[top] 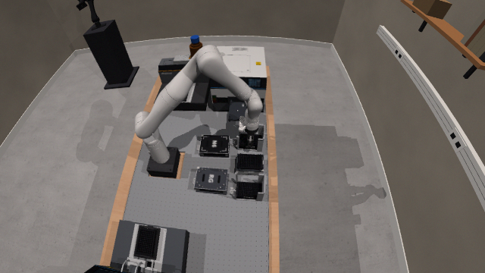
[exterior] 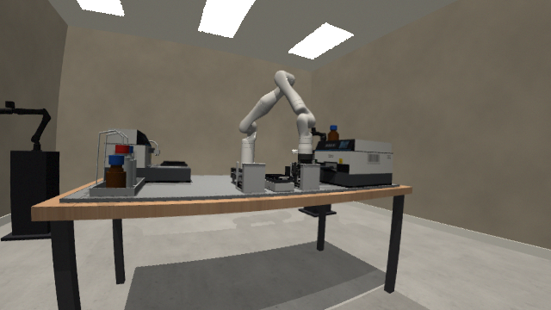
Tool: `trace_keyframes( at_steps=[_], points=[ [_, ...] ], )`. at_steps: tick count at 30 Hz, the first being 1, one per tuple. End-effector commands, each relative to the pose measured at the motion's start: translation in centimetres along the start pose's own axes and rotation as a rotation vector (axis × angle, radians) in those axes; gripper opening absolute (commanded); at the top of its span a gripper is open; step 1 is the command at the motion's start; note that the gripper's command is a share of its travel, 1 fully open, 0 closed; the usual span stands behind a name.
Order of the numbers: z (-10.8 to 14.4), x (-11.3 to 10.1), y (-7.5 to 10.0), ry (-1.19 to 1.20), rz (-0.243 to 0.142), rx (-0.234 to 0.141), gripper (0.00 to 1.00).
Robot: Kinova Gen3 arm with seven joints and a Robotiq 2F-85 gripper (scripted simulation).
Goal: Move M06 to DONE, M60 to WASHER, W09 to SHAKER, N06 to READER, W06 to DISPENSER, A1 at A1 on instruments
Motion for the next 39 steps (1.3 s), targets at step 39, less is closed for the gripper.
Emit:
trace_keyframes(
  at_steps=[39],
  points=[
    [0.0, -0.1, 1.9, 0.0, -0.002, 0.0, 1.0]
  ],
)
Point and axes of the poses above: the point where the finger pads meet when closed, its own y axis back along the fingers, its own z axis across the jaws, x = y × z, the point moved 3 cm from there along y, back along the fingers, and after that the axes turned 7 degrees about y, right-handed, at the moved point
